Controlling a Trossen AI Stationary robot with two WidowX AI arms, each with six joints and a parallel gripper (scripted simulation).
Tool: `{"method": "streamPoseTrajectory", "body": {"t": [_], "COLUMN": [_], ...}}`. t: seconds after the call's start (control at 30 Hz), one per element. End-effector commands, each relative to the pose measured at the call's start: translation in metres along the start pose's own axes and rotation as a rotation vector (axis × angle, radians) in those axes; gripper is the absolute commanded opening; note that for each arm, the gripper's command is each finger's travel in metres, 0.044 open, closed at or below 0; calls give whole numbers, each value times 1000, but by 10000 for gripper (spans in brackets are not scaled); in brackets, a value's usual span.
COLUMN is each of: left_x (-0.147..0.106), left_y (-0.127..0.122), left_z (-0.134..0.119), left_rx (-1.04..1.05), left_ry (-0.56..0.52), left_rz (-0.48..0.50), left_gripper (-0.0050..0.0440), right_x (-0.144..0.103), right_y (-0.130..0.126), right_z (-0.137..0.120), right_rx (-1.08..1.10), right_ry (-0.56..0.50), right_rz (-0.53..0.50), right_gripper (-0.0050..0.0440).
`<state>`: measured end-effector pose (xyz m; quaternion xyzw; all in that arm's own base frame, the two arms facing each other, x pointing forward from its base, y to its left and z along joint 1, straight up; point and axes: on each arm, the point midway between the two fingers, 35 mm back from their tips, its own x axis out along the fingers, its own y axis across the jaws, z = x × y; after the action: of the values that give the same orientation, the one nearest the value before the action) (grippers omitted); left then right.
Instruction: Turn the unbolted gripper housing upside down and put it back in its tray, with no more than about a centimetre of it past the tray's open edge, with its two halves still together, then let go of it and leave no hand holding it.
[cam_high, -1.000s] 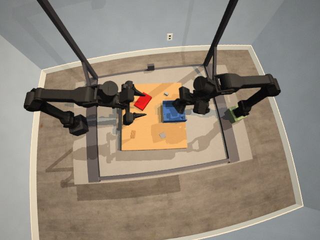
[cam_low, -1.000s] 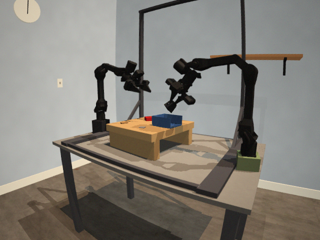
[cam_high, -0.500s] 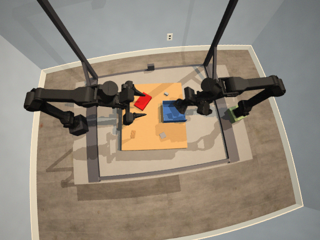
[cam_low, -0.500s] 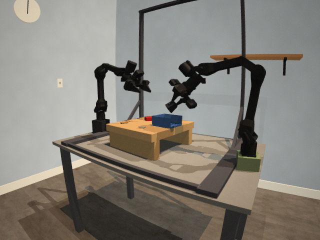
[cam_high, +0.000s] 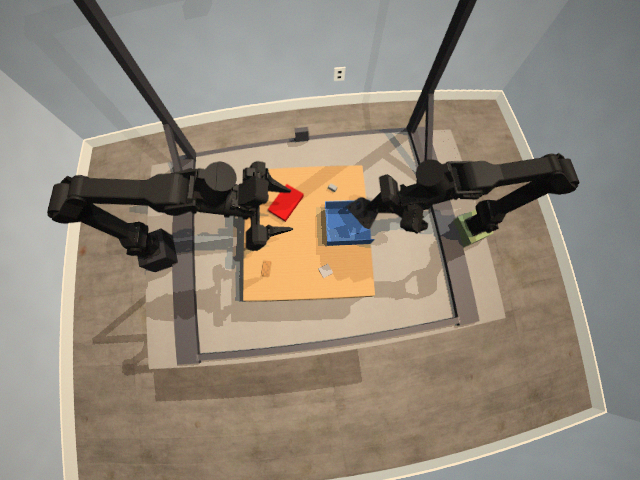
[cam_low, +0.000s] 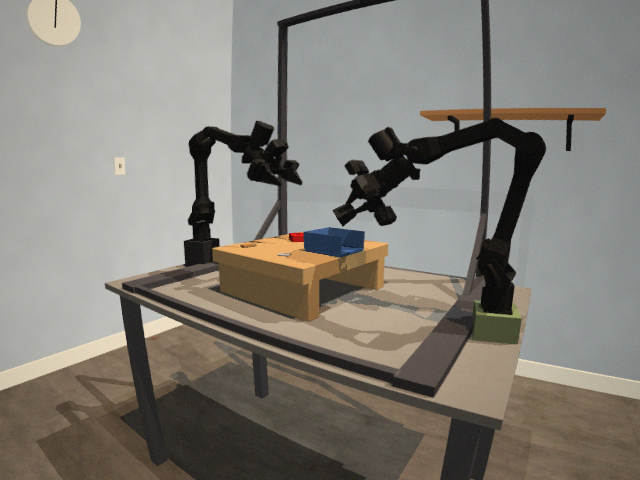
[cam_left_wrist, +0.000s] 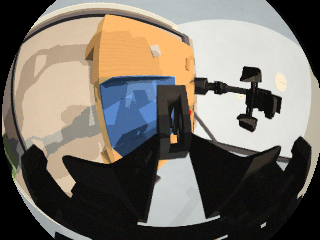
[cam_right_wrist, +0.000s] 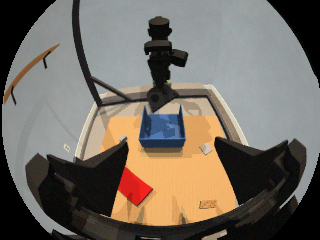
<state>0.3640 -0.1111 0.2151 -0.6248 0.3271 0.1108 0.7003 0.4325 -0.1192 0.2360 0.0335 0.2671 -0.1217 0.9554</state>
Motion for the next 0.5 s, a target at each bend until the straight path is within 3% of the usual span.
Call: {"method": "streamPoseTrajectory", "body": {"t": [0.0,0.47], "left_x": [-9,-9], "left_y": [-5,8], "left_z": [-1,-1], "left_rx": [-3,-3], "left_ry": [4,4], "left_rz": [-73,-200], "left_gripper": [118,118], "right_x": [-5,-5], "right_y": [1,1], "right_z": [9,9], "right_rx": [-3,-3], "right_ry": [-24,-24], "right_rz": [5,5], "right_gripper": [440,440]}}
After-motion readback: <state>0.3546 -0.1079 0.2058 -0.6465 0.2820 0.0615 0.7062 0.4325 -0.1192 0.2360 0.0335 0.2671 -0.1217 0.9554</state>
